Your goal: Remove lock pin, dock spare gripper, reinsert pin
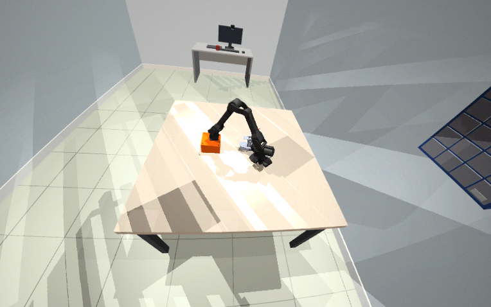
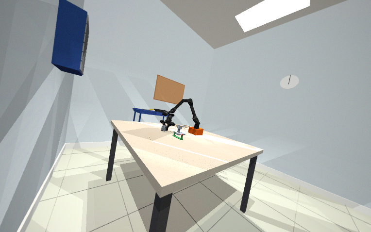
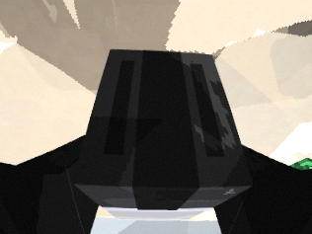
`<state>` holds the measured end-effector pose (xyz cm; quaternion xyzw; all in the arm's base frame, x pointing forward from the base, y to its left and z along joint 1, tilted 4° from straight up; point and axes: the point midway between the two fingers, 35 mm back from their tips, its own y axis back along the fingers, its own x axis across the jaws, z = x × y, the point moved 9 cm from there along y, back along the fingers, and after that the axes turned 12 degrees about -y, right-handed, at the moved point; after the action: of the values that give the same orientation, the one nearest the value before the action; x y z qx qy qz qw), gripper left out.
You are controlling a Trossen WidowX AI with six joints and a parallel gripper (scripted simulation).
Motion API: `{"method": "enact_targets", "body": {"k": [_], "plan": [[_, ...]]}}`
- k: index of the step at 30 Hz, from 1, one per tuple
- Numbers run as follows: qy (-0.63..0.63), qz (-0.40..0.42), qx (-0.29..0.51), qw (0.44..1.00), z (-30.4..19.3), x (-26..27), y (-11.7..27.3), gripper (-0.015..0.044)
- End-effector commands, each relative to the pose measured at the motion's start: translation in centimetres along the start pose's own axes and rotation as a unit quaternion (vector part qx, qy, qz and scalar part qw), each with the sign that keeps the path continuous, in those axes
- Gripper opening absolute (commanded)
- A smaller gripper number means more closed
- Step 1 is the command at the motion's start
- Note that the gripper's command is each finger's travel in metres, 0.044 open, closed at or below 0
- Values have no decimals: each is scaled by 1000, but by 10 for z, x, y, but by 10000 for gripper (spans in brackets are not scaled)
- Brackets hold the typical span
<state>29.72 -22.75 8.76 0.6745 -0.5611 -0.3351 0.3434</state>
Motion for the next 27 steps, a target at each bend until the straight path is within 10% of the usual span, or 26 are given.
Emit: {"method": "enact_targets", "body": {"k": [1,27], "plan": [[7,9,12,1000,-20,1,27,0],[7,9,12,1000,-55,-13,99,0]]}}
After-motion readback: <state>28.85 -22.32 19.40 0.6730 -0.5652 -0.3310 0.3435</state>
